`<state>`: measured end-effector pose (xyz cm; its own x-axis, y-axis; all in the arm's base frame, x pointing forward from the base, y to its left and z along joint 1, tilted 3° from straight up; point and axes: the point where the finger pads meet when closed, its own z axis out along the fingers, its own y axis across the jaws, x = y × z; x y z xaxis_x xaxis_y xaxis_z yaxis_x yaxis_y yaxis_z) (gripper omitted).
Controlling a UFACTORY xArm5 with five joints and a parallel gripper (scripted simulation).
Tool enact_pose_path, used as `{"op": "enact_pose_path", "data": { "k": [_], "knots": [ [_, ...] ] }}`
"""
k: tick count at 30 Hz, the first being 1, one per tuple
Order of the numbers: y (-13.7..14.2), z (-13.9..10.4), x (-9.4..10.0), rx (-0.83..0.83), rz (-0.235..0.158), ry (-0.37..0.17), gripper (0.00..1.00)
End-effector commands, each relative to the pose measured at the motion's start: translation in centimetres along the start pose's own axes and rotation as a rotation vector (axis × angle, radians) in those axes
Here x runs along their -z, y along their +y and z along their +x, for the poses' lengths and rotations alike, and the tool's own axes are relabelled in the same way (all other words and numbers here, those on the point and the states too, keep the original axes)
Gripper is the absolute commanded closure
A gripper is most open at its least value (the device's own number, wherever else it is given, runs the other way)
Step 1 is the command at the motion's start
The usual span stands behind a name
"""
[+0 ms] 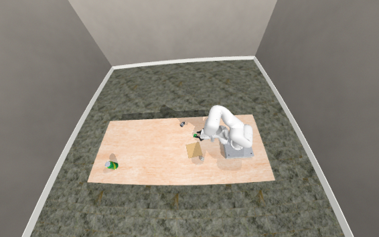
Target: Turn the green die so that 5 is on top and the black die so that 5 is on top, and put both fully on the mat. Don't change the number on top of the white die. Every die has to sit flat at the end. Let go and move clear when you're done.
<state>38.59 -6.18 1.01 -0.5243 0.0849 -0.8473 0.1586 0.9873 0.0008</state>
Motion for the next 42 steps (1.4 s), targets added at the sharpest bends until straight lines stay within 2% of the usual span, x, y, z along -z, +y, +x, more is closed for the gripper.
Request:
{"op": "enact_pose_path", "data": {
  "k": [1,10,19,27,38,42],
  "knots": [
    [0.0,-0.1,0.8,0.000,0.000,-0.002,0.53],
    [0.0,-0.4,1.1,0.000,0.000,-0.002,0.53],
    [0.0,-3.4,3.2,0.000,0.000,-0.002,0.53],
    [0.0,-4.8,4.2,0.000,0.001,-0.002,0.53],
    [0.0,-5.0,4.2,0.000,0.001,0.006,0.53],
    [0.0,-5.2,4.0,0.000,0.001,0.040,0.53]
  ]
}}
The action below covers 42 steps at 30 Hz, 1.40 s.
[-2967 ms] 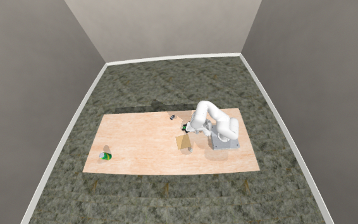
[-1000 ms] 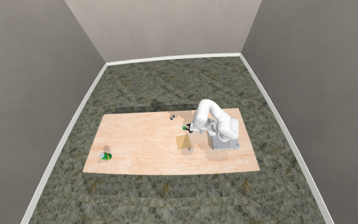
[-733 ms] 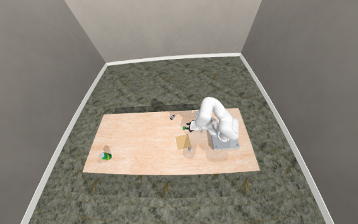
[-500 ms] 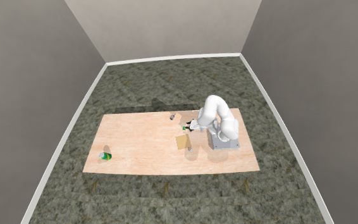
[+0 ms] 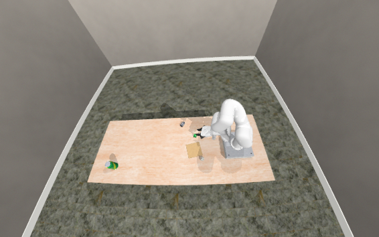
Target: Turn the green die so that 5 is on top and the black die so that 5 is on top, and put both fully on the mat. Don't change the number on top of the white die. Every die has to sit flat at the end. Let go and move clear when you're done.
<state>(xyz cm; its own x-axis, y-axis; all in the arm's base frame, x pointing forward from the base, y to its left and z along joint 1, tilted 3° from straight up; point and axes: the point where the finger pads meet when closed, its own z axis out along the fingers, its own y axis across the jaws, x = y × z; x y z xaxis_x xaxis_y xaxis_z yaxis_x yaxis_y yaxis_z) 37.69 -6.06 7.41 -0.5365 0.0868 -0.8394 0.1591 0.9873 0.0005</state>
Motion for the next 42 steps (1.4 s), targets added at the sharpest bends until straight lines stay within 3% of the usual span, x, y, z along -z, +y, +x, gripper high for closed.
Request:
{"op": "enact_pose_path", "data": {
  "k": [1,6,11,13,15,26,28,31,34,42],
  "knots": [
    [0.0,-0.3,-0.2,0.000,0.000,0.038,0.53],
    [0.0,-0.7,-0.4,0.000,0.000,0.134,0.53],
    [0.0,-1.3,-0.7,0.001,0.000,0.271,0.53],
    [0.0,-1.3,-0.7,0.001,0.000,0.271,0.53],
    [0.0,-1.5,-1.0,0.001,0.000,0.338,0.53],
    [0.0,-2.5,-1.3,0.002,0.000,0.528,0.53],
    [0.0,-2.8,-1.6,0.002,-0.001,0.592,0.53],
    [0.0,-2.9,-1.6,0.003,-0.001,0.611,0.53],
    [0.0,-3.4,-1.9,0.003,-0.001,0.715,0.53],
    [0.0,-4.2,-2.3,0.004,-0.001,0.891,0.53]
  ]
}}
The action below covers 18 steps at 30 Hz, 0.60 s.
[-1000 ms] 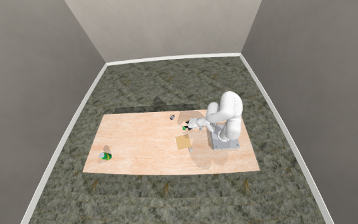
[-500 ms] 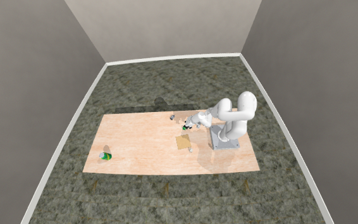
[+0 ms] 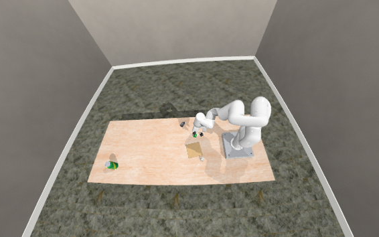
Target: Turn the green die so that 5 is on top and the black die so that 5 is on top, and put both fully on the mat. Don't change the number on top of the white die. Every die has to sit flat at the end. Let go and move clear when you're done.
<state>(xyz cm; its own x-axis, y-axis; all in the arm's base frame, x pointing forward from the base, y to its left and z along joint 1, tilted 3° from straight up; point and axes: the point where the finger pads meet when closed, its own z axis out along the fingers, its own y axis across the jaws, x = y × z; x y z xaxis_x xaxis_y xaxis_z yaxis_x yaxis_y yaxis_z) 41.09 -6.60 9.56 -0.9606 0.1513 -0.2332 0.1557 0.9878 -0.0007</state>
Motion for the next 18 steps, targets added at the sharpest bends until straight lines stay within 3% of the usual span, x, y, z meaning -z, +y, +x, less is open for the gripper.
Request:
{"op": "enact_pose_path", "data": {
  "k": [1,10,11,18],
  "knots": [
    [0.00,-0.88,-0.02,0.001,0.000,0.146,0.53],
    [0.00,-1.05,0.07,0.001,-0.001,0.182,0.53],
    [0.00,-1.05,0.07,0.001,-0.001,0.182,0.00],
    [0.00,-1.05,0.07,0.001,-0.001,0.182,0.00]
  ]
}}
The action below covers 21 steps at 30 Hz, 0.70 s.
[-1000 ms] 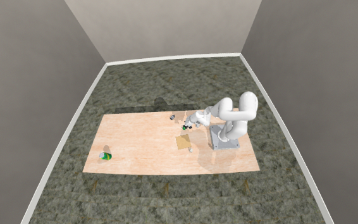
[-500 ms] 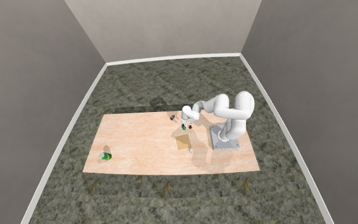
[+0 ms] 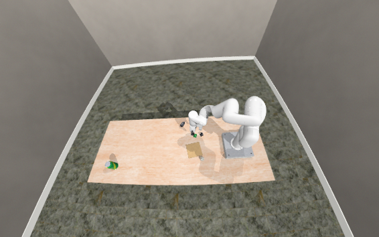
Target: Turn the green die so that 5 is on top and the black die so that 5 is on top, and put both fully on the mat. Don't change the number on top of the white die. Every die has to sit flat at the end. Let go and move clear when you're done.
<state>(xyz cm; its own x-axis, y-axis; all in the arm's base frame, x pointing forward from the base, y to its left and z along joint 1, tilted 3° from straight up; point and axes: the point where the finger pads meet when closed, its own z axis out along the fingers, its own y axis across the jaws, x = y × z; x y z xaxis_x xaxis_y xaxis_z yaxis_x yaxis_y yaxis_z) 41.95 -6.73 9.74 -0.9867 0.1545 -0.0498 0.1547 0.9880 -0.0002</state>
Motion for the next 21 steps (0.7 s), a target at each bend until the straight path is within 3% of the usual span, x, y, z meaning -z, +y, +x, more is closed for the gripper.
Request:
{"op": "enact_pose_path", "data": {
  "k": [1,5,12,13,21],
  "knots": [
    [0.0,-0.1,0.1,0.000,0.000,-0.003,0.00],
    [0.0,-0.1,-0.1,0.016,0.000,-0.003,0.00],
    [0.1,1.0,-2.7,0.214,0.000,-0.003,0.00],
    [0.1,1.0,-2.7,0.214,0.000,-0.003,0.53],
    [0.1,1.0,-2.7,0.214,0.000,-0.003,0.53]
  ]
}}
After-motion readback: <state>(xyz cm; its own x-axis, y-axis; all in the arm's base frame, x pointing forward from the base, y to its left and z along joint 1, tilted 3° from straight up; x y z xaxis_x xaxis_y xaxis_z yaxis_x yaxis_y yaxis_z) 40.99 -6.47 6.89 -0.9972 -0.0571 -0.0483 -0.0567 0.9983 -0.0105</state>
